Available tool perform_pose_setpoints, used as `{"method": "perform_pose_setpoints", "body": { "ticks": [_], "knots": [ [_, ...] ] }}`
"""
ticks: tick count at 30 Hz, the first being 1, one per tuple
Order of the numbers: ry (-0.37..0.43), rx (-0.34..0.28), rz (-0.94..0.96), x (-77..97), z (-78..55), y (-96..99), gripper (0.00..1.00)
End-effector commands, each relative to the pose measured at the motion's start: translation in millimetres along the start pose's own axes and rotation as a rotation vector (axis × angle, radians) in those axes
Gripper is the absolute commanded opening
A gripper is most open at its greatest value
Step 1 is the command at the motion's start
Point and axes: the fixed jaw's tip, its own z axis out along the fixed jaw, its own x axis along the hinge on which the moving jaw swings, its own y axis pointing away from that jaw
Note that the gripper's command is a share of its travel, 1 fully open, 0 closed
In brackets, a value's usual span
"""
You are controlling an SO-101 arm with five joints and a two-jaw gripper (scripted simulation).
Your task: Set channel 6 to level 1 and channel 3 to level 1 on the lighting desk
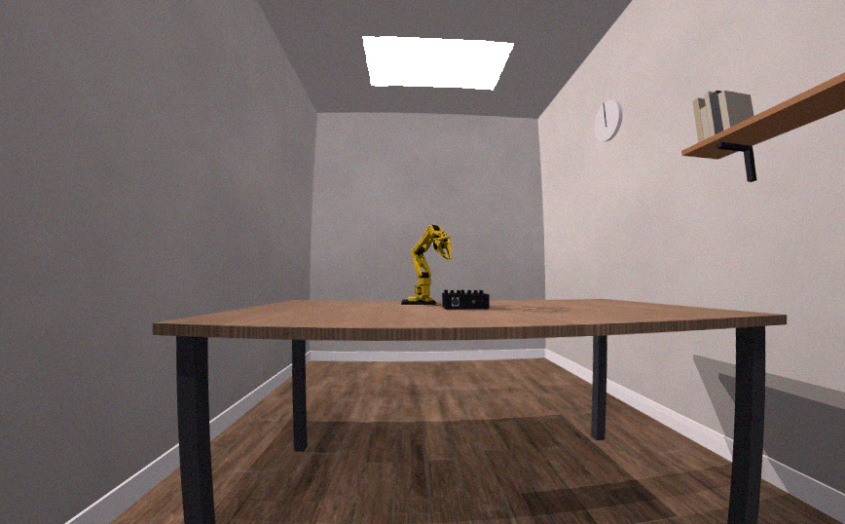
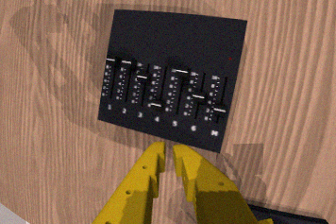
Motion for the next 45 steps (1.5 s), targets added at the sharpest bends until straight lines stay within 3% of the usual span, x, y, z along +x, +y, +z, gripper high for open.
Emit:
{"method": "perform_pose_setpoints", "body": {
  "ticks": [1, 14, 33, 45],
  "knots": [
    [0.0, -0.018, -0.006, 3.3, -4.9, 4.2, 0.0],
    [0.014, -0.015, -0.007, 4.3, -1.8, 5.4, 0.0],
    [0.161, 0.045, 0.018, 15.5, 47.1, 12.5, 0.0],
    [0.175, 0.051, 0.02, 17.5, 52.2, 12.9, 0.0]
  ]
}}
